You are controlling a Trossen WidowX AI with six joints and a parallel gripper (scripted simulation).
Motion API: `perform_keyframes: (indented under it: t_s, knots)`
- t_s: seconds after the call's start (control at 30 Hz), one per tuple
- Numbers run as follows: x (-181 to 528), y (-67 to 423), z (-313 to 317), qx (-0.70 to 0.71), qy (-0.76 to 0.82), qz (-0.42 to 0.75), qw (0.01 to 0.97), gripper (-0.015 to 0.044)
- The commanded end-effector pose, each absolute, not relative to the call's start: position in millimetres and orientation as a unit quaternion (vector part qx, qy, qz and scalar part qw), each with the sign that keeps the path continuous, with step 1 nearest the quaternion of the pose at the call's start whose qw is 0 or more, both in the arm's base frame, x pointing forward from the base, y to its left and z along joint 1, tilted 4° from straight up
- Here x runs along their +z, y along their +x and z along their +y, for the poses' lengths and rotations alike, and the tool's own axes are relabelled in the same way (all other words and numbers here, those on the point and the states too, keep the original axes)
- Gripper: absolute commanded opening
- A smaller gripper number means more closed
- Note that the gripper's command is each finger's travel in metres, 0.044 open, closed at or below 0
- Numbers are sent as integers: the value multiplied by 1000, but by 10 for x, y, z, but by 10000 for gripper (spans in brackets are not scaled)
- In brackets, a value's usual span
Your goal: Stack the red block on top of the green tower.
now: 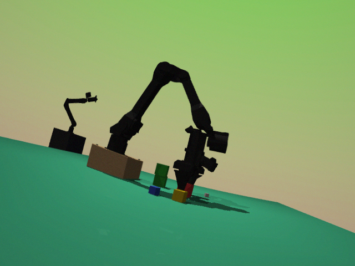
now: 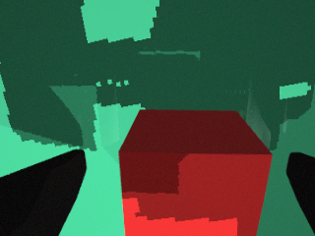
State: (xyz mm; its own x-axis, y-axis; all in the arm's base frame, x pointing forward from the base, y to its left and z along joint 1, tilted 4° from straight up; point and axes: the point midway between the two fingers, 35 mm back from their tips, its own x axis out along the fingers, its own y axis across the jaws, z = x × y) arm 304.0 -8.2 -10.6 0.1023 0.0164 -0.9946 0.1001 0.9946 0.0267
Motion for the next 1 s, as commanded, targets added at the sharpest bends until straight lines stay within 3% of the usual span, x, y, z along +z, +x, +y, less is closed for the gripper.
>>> perform_keyframes:
  t_s: [0.0, 0.27, 0.6, 0.8, 0.97]
  knots:
    - [-131, 3029, -84, -31, 44, 672, 739, 440]
    - [-116, 3027, -86, -28, 43, 671, 740, 440]
    - [-116, 3027, -86, -28, 43, 671, 740, 177]
    - [-116, 3027, -86, -28, 43, 671, 740, 137]
    - [15, 3021, -87, -29, 44, 671, 740, 6]
